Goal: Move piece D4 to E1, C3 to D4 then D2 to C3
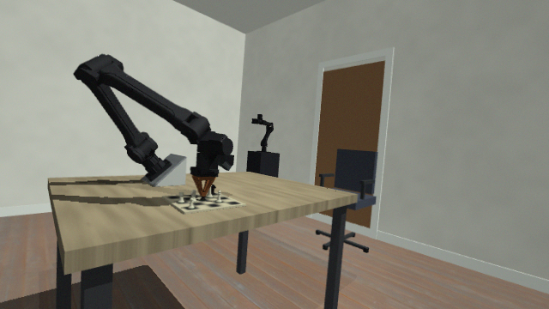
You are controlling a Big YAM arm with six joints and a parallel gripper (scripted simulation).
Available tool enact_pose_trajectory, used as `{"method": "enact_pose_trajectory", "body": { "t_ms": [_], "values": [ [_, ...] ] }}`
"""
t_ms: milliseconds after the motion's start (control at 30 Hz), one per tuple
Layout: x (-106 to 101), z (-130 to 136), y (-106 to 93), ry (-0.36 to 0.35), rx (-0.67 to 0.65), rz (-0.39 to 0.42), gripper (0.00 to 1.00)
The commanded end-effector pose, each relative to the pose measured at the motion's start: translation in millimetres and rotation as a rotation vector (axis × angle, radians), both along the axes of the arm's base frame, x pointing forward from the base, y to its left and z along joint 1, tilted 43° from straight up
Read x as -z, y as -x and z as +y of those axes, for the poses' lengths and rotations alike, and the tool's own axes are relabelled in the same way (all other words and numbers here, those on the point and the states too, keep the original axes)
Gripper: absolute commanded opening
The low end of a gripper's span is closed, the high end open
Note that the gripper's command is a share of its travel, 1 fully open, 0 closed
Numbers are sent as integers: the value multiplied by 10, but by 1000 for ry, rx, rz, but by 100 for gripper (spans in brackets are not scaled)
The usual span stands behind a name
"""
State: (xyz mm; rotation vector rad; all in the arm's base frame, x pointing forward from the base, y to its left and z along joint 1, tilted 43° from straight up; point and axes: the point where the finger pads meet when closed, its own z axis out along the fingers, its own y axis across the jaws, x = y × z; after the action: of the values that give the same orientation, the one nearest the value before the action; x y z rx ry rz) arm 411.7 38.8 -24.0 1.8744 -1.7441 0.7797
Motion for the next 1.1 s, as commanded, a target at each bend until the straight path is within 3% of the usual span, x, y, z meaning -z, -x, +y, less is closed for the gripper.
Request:
{"method": "enact_pose_trajectory", "body": {
  "t_ms": [0, 1067],
  "values": [
    [21, 90, -103, -7, -2, -19, 0],
    [22, 165, -118, -8, -17, -19, 0]
  ]
}}
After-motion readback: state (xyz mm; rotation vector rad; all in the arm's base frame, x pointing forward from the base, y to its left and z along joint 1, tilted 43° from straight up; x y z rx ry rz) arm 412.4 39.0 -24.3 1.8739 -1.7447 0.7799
